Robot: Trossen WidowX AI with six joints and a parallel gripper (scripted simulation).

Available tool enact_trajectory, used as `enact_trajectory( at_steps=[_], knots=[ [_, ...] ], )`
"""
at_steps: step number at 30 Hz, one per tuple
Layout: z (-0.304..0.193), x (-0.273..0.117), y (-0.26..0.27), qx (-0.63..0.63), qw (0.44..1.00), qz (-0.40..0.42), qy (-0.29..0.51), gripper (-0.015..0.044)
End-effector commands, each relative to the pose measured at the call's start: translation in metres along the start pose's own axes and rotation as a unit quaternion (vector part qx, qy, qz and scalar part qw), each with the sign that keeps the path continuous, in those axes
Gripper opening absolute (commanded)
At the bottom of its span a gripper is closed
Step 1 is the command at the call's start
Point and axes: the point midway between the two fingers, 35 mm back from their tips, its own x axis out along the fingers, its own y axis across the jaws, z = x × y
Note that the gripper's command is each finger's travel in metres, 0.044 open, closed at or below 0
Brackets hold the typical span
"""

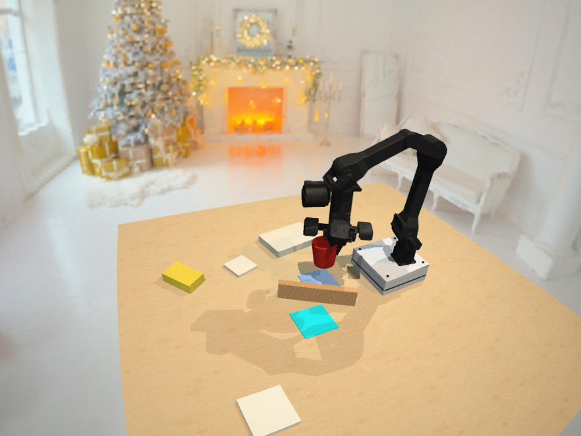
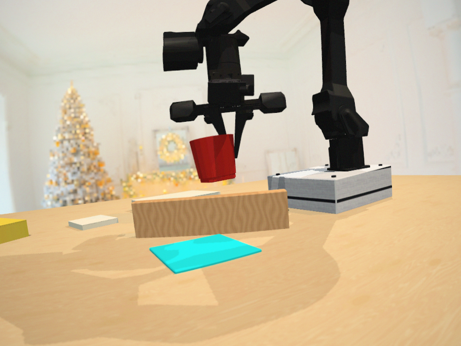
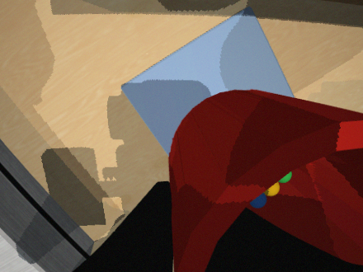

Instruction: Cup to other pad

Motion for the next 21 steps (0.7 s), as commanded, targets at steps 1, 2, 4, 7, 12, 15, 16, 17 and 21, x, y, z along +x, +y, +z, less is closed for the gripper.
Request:
enact_trajectory(
  at_steps=[1, 2, 4, 7, 12, 15, 16, 17, 21],
  knots=[
    [-0.0001, -0.0120, 0.0001, -0.002, 1.000, -0.004, -0.003, 0.0000],
    [-0.0004, -0.0122, 0.0004, -0.002, 1.000, -0.004, -0.003, 0.0000],
    [-0.0008, -0.0123, 0.0010, -0.002, 1.000, -0.004, -0.003, 0.0000],
    [-0.0016, -0.0123, 0.0021, -0.002, 1.000, -0.004, -0.003, 0.0000],
    [-0.0021, -0.0099, 0.0027, 0.000, 1.000, -0.002, 0.000, 0.0000],
    [-0.0021, -0.0099, 0.0027, 0.000, 1.000, -0.002, 0.000, 0.0000],
    [-0.0021, -0.0099, 0.0027, 0.000, 1.000, -0.002, 0.000, 0.0000],
    [-0.0021, -0.0099, 0.0027, 0.000, 1.000, -0.002, 0.000, 0.0000],
    [-0.0021, -0.0099, 0.0027, 0.000, 1.000, -0.002, 0.000, 0.0000]
  ],
)
